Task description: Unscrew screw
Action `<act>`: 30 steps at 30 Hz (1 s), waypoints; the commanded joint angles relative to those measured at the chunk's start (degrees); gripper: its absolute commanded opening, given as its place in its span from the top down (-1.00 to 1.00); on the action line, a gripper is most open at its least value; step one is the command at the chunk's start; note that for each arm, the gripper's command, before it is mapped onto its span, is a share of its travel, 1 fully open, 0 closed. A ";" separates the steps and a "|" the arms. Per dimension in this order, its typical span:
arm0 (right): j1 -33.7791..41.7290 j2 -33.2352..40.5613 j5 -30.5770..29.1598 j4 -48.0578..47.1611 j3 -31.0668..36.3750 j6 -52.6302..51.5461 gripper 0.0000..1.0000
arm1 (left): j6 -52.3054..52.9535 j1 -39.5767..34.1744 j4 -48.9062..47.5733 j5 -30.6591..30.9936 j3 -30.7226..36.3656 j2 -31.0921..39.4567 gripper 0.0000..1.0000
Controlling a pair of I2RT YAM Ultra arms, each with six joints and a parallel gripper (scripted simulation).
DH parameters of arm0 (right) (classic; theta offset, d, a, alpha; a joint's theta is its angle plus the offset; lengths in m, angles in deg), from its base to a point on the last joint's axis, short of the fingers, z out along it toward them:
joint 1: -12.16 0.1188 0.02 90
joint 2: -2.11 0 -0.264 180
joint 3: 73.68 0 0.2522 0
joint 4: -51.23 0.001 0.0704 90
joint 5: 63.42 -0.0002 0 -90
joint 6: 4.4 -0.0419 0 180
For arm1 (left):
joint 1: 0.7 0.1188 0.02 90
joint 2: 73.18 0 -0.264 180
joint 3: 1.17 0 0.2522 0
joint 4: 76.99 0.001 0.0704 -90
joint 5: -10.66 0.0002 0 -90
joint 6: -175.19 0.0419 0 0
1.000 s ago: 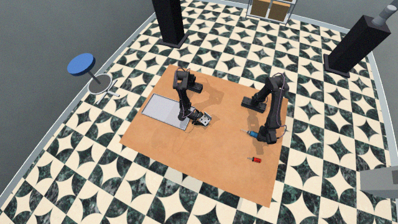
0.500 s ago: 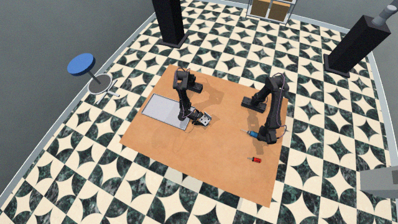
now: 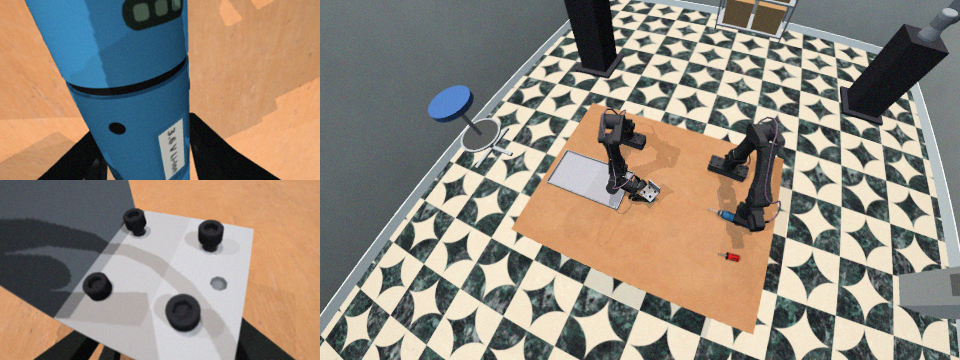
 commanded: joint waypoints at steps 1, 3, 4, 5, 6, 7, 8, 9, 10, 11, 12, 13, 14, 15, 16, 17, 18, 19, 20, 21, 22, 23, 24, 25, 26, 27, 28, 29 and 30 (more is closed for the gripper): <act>0.08 0.59 0.43 0.10 -0.51 -0.04 -0.17 | 0.17 -0.19 -0.07 -0.38 -0.26 0.30 0.08; 0.08 0.59 0.43 0.10 -0.51 -0.04 -0.17 | 0.17 -0.19 -0.07 -0.38 -0.26 0.30 0.08; 0.08 0.59 0.43 0.10 -0.51 -0.04 -0.17 | 0.17 -0.19 -0.07 -0.38 -0.26 0.30 0.08; 0.08 0.59 0.43 0.10 -0.51 -0.04 -0.17 | 0.17 -0.19 -0.07 -0.38 -0.26 0.30 0.11; 0.08 0.59 0.43 0.10 -0.51 -0.04 -0.17 | 0.17 -0.19 -0.07 -0.38 -0.26 0.30 0.11; 0.08 0.59 0.43 0.10 -0.51 -0.04 -0.17 | 0.17 -0.19 -0.07 -0.38 -0.26 0.30 0.11; 0.08 0.59 0.43 0.10 -0.51 -0.04 -0.17 | 0.17 -0.19 -0.07 -0.38 -0.26 0.30 0.11; 0.08 0.59 0.43 0.10 -0.51 -0.04 -0.17 | 0.17 -0.19 -0.07 -0.38 -0.26 0.30 0.11; 0.08 0.59 0.43 0.10 -0.51 -0.04 -0.17 | 0.17 -0.19 -0.07 -0.38 -0.26 0.30 0.11; 0.08 0.59 0.43 0.10 -0.51 -0.04 -0.17 | 0.17 -0.19 -0.07 -0.38 -0.26 0.30 0.11; 0.08 0.59 0.43 0.10 -0.51 -0.04 -0.17 | 0.17 -0.19 -0.07 -0.38 -0.26 0.30 0.11; 0.08 0.59 0.43 0.10 -0.51 -0.04 -0.17 | 0.17 -0.19 -0.07 -0.38 -0.26 0.30 0.11; 0.08 0.59 0.43 0.10 -0.51 -0.04 -0.17 | 0.17 -0.19 -0.07 -0.38 -0.26 0.30 0.11; 0.08 0.59 0.43 0.10 -0.51 -0.04 -0.17 | 0.17 -0.19 -0.07 -0.38 -0.26 0.30 0.11; 0.08 0.59 0.43 0.10 -0.51 -0.04 -0.17 | 0.17 -0.19 -0.07 -0.38 -0.26 0.30 0.11; 0.08 0.59 0.43 0.10 -0.51 -0.04 -0.17 | 0.17 -0.19 -0.07 -0.38 -0.26 0.30 0.11; 0.08 0.59 0.43 0.10 -0.51 -0.04 -0.17 | 0.17 -0.19 -0.07 -0.38 -0.26 0.30 0.11; 0.08 0.59 0.43 0.10 -0.51 -0.04 -0.17 | 0.17 -0.19 -0.07 -0.38 -0.26 0.30 0.11; 0.08 0.59 0.43 0.10 -0.51 -0.04 -0.17 | 0.17 -0.19 -0.07 -0.38 -0.26 0.30 0.11; 0.08 0.59 0.43 0.10 -0.51 -0.04 -0.17 | 0.17 -0.19 -0.07 -0.38 -0.26 0.30 0.11; 0.08 0.59 0.43 0.10 -0.51 -0.04 -0.17 | 0.17 -0.19 -0.07 -0.38 -0.26 0.30 0.13; 0.08 0.59 0.43 0.10 -0.51 -0.04 -0.17 | 0.17 -0.19 -0.07 -0.38 -0.26 0.30 0.13; 0.08 0.59 0.43 0.10 -0.51 -0.04 -0.17 | 0.17 -0.19 -0.07 -0.38 -0.26 0.30 0.13; 0.08 0.59 0.43 0.10 -0.51 -0.04 -0.17 | 0.17 -0.19 -0.07 -0.38 -0.26 0.30 0.13; 0.08 0.59 0.43 0.10 -0.51 -0.04 -0.17 | 0.17 -0.19 -0.07 -0.38 -0.26 0.30 0.13; 0.08 0.59 0.43 0.10 -0.51 -0.04 -0.17 | 0.17 -0.19 -0.07 -0.38 -0.26 0.30 0.13; 0.08 0.59 0.43 0.10 -0.51 -0.04 -0.17 | 0.17 -0.19 -0.07 -0.38 -0.26 0.30 0.13; 0.08 0.59 0.43 0.10 -0.51 -0.04 -0.17 | 0.17 -0.19 -0.07 -0.38 -0.26 0.30 0.13; 0.08 0.59 0.43 0.10 -0.51 -0.04 -0.17 | 0.17 -0.19 -0.07 -0.38 -0.26 0.30 0.13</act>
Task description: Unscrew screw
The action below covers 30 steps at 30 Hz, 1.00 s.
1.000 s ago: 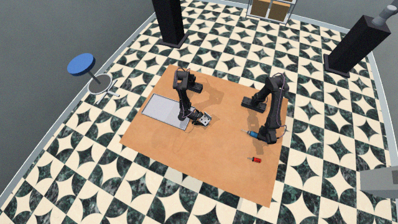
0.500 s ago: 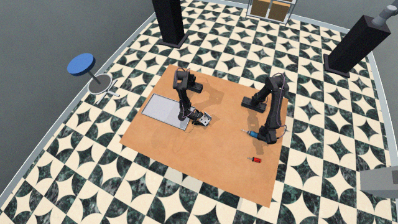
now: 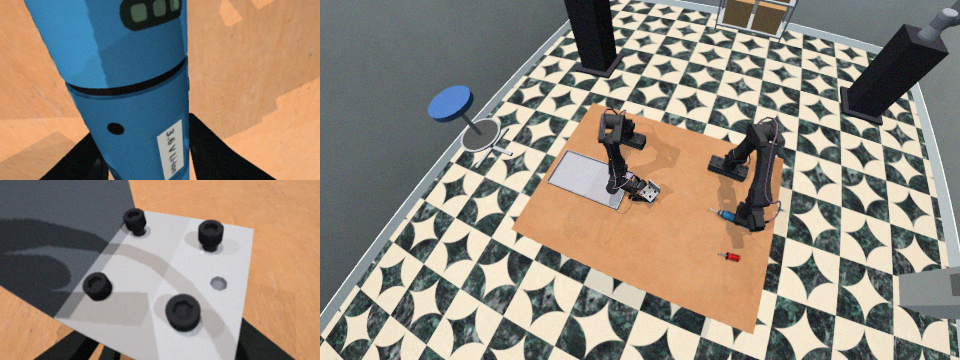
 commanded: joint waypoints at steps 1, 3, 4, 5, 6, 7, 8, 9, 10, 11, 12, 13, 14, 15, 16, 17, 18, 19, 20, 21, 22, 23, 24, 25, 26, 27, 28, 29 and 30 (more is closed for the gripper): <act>0.08 0.59 0.43 0.10 -0.51 -0.04 -0.17 | 0.17 -0.19 -0.07 -0.36 -0.28 0.30 0.13; 0.08 0.59 0.43 0.10 -0.51 -0.04 -0.17 | 0.17 -0.19 -0.07 -0.36 -0.28 0.30 0.13; 0.08 0.59 0.43 0.10 -0.51 -0.04 -0.17 | 0.17 -0.19 -0.07 -0.36 -0.28 0.30 0.13; 0.08 0.59 0.43 0.10 -0.51 -0.04 -0.17 | 0.17 -0.19 -0.07 -0.36 -0.28 0.30 0.13; 0.08 0.59 0.43 0.10 -0.51 -0.04 -0.17 | 0.17 -0.19 -0.07 -0.36 -0.28 0.30 0.13; 0.08 0.59 0.43 0.10 -0.51 -0.04 -0.17 | 0.17 -0.19 -0.07 -0.36 -0.28 0.30 0.13; 0.08 0.59 0.43 0.10 -0.51 -0.04 -0.17 | 0.17 -0.19 -0.07 -0.36 -0.28 0.30 0.13; 0.08 0.59 0.43 0.10 -0.51 -0.04 -0.17 | 0.17 -0.19 -0.07 -0.36 -0.28 0.30 0.15; 0.08 0.59 0.43 0.10 -0.51 -0.04 -0.17 | 0.17 -0.19 -0.07 -0.36 -0.28 0.30 0.15; 0.08 0.59 0.43 0.10 -0.51 -0.04 -0.17 | 0.17 -0.19 -0.07 -0.36 -0.28 0.30 0.15; 0.08 0.59 0.43 0.10 -0.51 -0.04 -0.17 | 0.17 -0.19 -0.07 -0.36 -0.28 0.30 0.15; 0.08 0.59 0.43 0.10 -0.51 -0.04 -0.17 | 0.17 -0.19 -0.07 -0.36 -0.28 0.30 0.15; 0.08 0.59 0.43 0.10 -0.51 -0.04 -0.17 | 0.17 -0.19 -0.07 -0.36 -0.28 0.30 0.15; 0.08 0.59 0.43 0.10 -0.51 -0.04 -0.17 | 0.17 -0.19 -0.07 -0.36 -0.28 0.30 0.15; 0.08 0.59 0.43 0.10 -0.51 -0.04 -0.17 | 0.17 -0.19 -0.07 -0.36 -0.28 0.30 0.15; 0.08 0.59 0.43 0.10 -0.51 -0.04 -0.17 | 0.17 -0.19 -0.07 -0.36 -0.28 0.30 0.15; 0.08 0.59 0.43 0.10 -0.51 -0.04 -0.17 | 0.17 -0.19 -0.07 -0.36 -0.28 0.30 0.15; 0.08 0.59 0.43 0.10 -0.51 -0.04 -0.17 | 0.17 -0.19 -0.07 -0.36 -0.28 0.30 0.15; 0.08 0.59 0.43 0.10 -0.51 -0.04 -0.17 | 0.17 -0.19 -0.07 -0.36 -0.28 0.30 0.15; 0.08 0.59 0.43 0.10 -0.51 -0.04 -0.17 | 0.17 -0.19 -0.07 -0.36 -0.28 0.30 0.15; 0.08 0.59 0.43 0.10 -0.51 -0.04 -0.17 | 0.17 -0.19 -0.07 -0.36 -0.28 0.30 0.15; 0.08 0.59 0.43 0.10 -0.51 -0.04 -0.17 | 0.17 -0.19 -0.07 -0.36 -0.28 0.30 0.15; 0.08 0.59 0.43 0.10 -0.51 -0.04 -0.17 | 0.17 -0.19 -0.07 -0.36 -0.28 0.30 0.15; 0.08 0.59 0.43 0.10 -0.51 -0.04 -0.17 | 0.17 -0.19 -0.07 -0.36 -0.28 0.30 0.15; 0.08 0.59 0.43 0.10 -0.51 -0.04 -0.17 | 0.17 -0.19 -0.07 -0.36 -0.28 0.30 0.17; 0.08 0.59 0.43 0.10 -0.51 -0.04 -0.17 | 0.17 -0.19 -0.07 -0.36 -0.28 0.30 0.17; 0.08 0.59 0.43 0.10 -0.51 -0.04 -0.17 | 0.17 -0.19 -0.07 -0.36 -0.28 0.30 0.17; 0.08 0.59 0.43 0.10 -0.51 -0.04 -0.17 | 0.17 -0.19 -0.07 -0.36 -0.28 0.30 0.17; 0.08 0.59 0.43 0.10 -0.51 -0.04 -0.17 | 0.17 -0.19 -0.07 -0.36 -0.28 0.30 0.17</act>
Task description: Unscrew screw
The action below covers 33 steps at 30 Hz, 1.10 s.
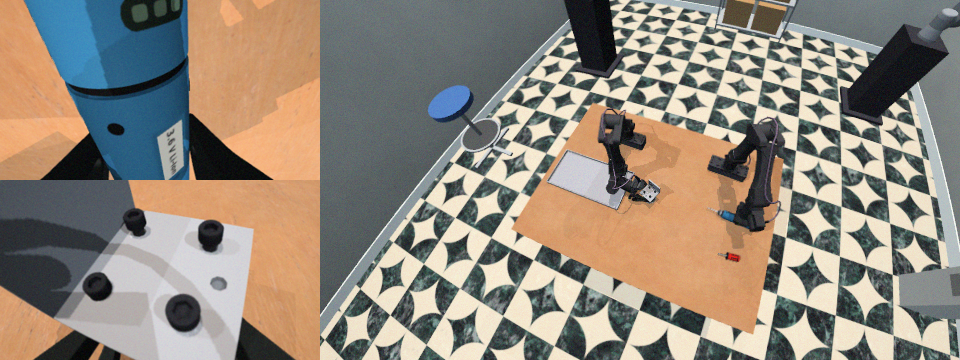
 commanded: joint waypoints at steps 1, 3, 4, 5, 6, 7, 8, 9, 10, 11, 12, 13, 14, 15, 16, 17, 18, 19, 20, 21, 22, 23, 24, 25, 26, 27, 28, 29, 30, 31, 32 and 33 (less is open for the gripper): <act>0.08 0.59 0.43 0.10 -0.51 -0.04 -0.17 | 0.17 -0.19 -0.07 -0.36 -0.28 0.32 0.17; 0.08 0.59 0.43 0.10 -0.51 -0.04 -0.17 | 0.17 -0.19 -0.07 -0.36 -0.28 0.32 0.17; 0.08 0.59 0.43 0.10 -0.51 -0.04 -0.17 | 0.17 -0.19 -0.07 -0.36 -0.28 0.32 0.17; 0.08 0.59 0.43 0.10 -0.51 -0.04 -0.17 | 0.17 -0.19 -0.07 -0.36 -0.28 0.32 0.17; 0.08 0.59 0.43 0.10 -0.51 -0.04 -0.17 | 0.17 -0.19 -0.07 -0.36 -0.28 0.32 0.17; 0.08 0.59 0.43 0.10 -0.51 -0.04 -0.17 | 0.17 -0.19 -0.07 -0.36 -0.28 0.32 0.17; 0.08 0.59 0.43 0.10 -0.51 -0.04 -0.17 | 0.17 -0.19 -0.07 -0.36 -0.28 0.32 0.17; 0.08 0.59 0.43 0.10 -0.51 -0.04 -0.17 | 0.17 -0.19 -0.07 -0.36 -0.28 0.32 0.17; 0.08 0.59 0.43 0.10 -0.51 -0.04 -0.17 | 0.17 -0.19 -0.07 -0.36 -0.28 0.32 0.17; 0.08 0.59 0.43 0.10 -0.51 -0.04 -0.17 | 0.17 -0.19 -0.07 -0.36 -0.28 0.32 0.17; 0.08 0.59 0.43 0.10 -0.51 -0.04 -0.17 | 0.17 -0.19 -0.07 -0.36 -0.28 0.32 0.17; 0.08 0.59 0.43 0.10 -0.51 -0.04 -0.17 | 0.17 -0.19 -0.07 -0.36 -0.28 0.32 0.17; 0.08 0.59 0.43 0.10 -0.51 -0.04 -0.17 | 0.17 -0.19 -0.07 -0.36 -0.28 0.32 0.17; 0.08 0.59 0.43 0.10 -0.51 -0.04 -0.17 | 0.17 -0.19 -0.07 -0.36 -0.28 0.32 0.17; 0.08 0.59 0.43 0.10 -0.51 -0.04 -0.17 | 0.17 -0.19 -0.07 -0.36 -0.28 0.32 0.17; 0.08 0.59 0.43 0.10 -0.51 -0.04 -0.17 | 0.17 -0.19 -0.07 -0.36 -0.28 0.32 0.17; 0.08 0.59 0.43 0.10 -0.51 -0.04 -0.17 | 0.17 -0.19 -0.07 -0.36 -0.28 0.32 0.17; 0.08 0.59 0.43 0.10 -0.51 -0.04 -0.17 | 0.17 -0.19 -0.07 -0.36 -0.28 0.32 0.17; 0.08 0.59 0.43 0.10 -0.51 -0.04 -0.17 | 0.17 -0.19 -0.07 -0.36 -0.28 0.32 0.17; 0.08 0.59 0.43 0.10 -0.51 -0.04 -0.17 | 0.17 -0.19 -0.07 -0.36 -0.28 0.32 0.17; 0.08 0.59 0.43 0.10 -0.51 -0.04 -0.17 | 0.17 -0.19 -0.07 -0.36 -0.28 0.32 0.17; 0.08 0.59 0.43 0.10 -0.51 -0.04 -0.17 | 0.17 -0.19 -0.07 -0.36 -0.28 0.32 0.17; 0.08 0.59 0.43 0.10 -0.51 -0.04 -0.17 | 0.17 -0.19 -0.07 -0.36 -0.28 0.32 0.17; 0.08 0.59 0.43 0.10 -0.51 -0.04 -0.17 | 0.17 -0.19 -0.07 -0.36 -0.28 0.32 0.17; 0.08 0.59 0.43 0.10 -0.51 -0.04 -0.17 | 0.17 -0.19 -0.07 -0.36 -0.28 0.32 0.17; 0.08 0.59 0.43 0.10 -0.51 -0.04 -0.17 | 0.17 -0.19 -0.07 -0.36 -0.28 0.32 0.17; 0.08 0.59 0.43 0.10 -0.51 -0.04 -0.17 | 0.17 -0.19 -0.07 -0.36 -0.28 0.32 0.17; 0.08 0.59 0.43 0.10 -0.51 -0.04 -0.17 | 0.17 -0.19 -0.07 -0.36 -0.28 0.32 0.17; 0.08 0.59 0.43 0.10 -0.51 -0.04 -0.17 | 0.55 -0.77 0.98 -0.84 -1.51 1.39 0.17; 0.08 0.59 0.43 0.10 -0.51 -0.04 -0.17 | 0.54 -0.77 1.36 -0.84 -1.76 1.83 0.17; 0.08 0.59 0.43 0.10 -0.51 -0.04 -0.17 | 0.54 -0.77 1.73 -0.84 -1.92 2.05 0.17; 0.08 0.59 0.43 0.10 -0.51 -0.04 -0.17 | 0.54 -0.77 2.09 -0.84 -2.07 2.27 0.17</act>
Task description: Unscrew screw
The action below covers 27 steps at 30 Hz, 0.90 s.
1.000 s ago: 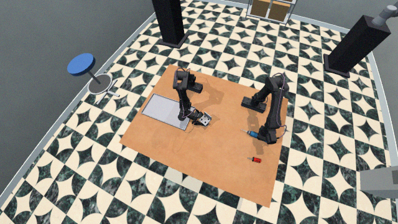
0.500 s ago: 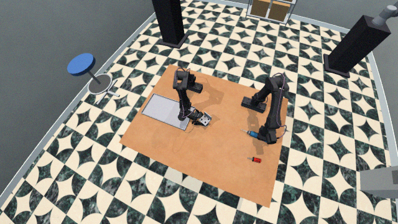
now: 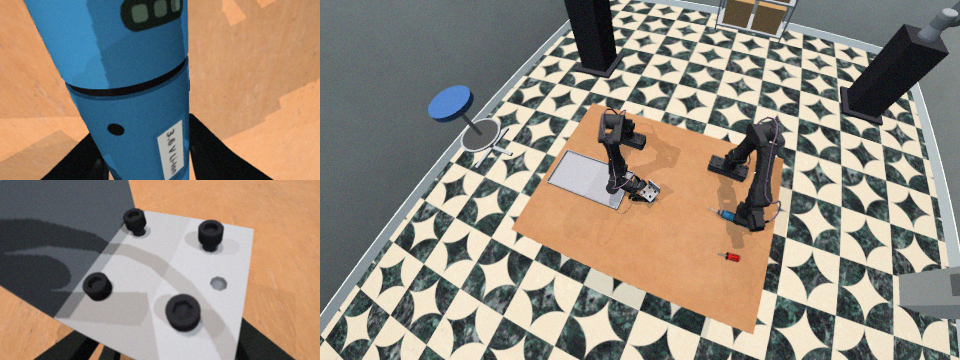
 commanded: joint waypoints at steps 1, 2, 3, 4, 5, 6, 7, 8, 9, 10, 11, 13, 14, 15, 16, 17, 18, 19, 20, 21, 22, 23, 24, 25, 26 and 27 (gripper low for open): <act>0.08 0.59 0.43 0.10 -0.51 -0.04 -0.17 | 0.54 -0.77 2.15 -0.84 -2.23 2.48 0.17; 0.08 0.59 0.43 0.10 -0.51 -0.04 -0.17 | 0.53 -0.77 2.52 -0.84 -2.38 2.70 0.17; 0.08 0.59 0.43 0.10 -0.51 -0.04 -0.17 | 0.53 -0.77 2.88 -0.84 -2.53 2.91 0.17; 0.08 0.59 0.43 0.10 -0.51 -0.04 -0.17 | 0.52 -0.77 3.26 -0.84 -2.69 3.13 0.17; 0.08 0.59 0.43 0.10 -0.51 -0.04 -0.17 | 0.52 -0.78 3.64 -0.83 -2.86 3.35 0.17; 0.08 0.59 0.43 0.10 -0.51 -0.04 -0.17 | 0.52 -0.78 4.03 -0.83 -3.04 3.57 0.17; 0.08 0.59 0.43 0.10 -0.51 -0.04 -0.17 | 0.51 -0.78 4.44 -0.83 -3.23 3.79 0.17; 0.08 0.59 0.43 0.10 -0.51 -0.04 -0.17 | 0.51 -0.78 4.86 -0.83 -3.44 3.99 0.17; 0.08 0.59 0.43 0.10 -0.51 -0.04 -0.17 | 0.51 -0.78 4.93 -0.84 -3.50 3.99 0.17; 0.08 0.59 0.43 0.10 -0.51 -0.04 -0.17 | 0.52 -0.78 4.98 -0.84 -3.55 3.99 0.17; 0.08 0.59 0.43 0.10 -0.51 -0.04 -0.17 | 0.52 -0.78 5.01 -0.84 -3.59 3.98 0.17; 0.08 0.59 0.43 0.10 -0.51 -0.04 -0.17 | 0.52 -0.78 5.01 -0.84 -3.59 3.98 0.17; 0.08 0.59 0.43 0.10 -0.51 -0.04 -0.17 | 0.53 -0.77 5.41 -0.84 -3.81 4.15 0.17; 0.08 0.59 0.43 0.10 -0.51 -0.04 -0.17 | 0.53 -0.77 5.77 -0.84 -3.99 4.34 0.17; 0.08 0.59 0.43 0.10 -0.51 -0.04 -0.17 | 0.53 -0.77 6.14 -0.84 -4.16 4.53 0.17; 0.08 0.59 0.43 0.10 -0.51 -0.04 -0.17 | 0.53 -0.77 6.51 -0.84 -4.35 4.72 0.17; 0.08 0.59 0.43 0.10 -0.51 -0.04 -0.17 | 0.53 -0.77 6.88 -0.84 -4.53 4.91 0.17; 0.08 0.59 0.43 0.10 -0.51 -0.04 -0.17 | 0.52 -0.77 7.27 -0.84 -4.73 5.11 0.17; 0.08 0.59 0.43 0.10 -0.51 -0.04 -0.17 | 0.52 -0.77 7.66 -0.84 -4.94 5.29 0.17; 0.08 0.59 0.43 0.10 -0.51 -0.04 -0.17 | 0.52 -0.77 8.06 -0.84 -5.15 5.48 0.17; 0.08 0.59 0.43 0.10 -0.51 -0.04 -0.17 | 0.52 -0.77 8.46 -0.84 -5.38 5.66 0.17; 0.08 0.59 0.43 0.10 -0.51 -0.04 -0.17 | 0.52 -0.77 8.86 -0.84 -5.60 5.83 0.17; 0.08 0.59 0.43 0.10 -0.51 -0.04 -0.17 | 0.53 -0.77 9.26 -0.84 -5.84 6.00 0.17; 0.08 0.59 0.43 0.10 -0.51 -0.04 -0.17 | 0.53 -0.77 9.66 -0.84 -6.07 6.17 0.17; 0.08 0.59 0.43 0.10 -0.51 -0.04 -0.17 | 0.53 -0.77 9.72 -0.84 -6.12 6.16 0.17; 0.08 0.59 0.43 0.10 -0.51 -0.04 -0.17 | 0.53 -0.77 9.76 -0.84 -6.17 6.16 0.17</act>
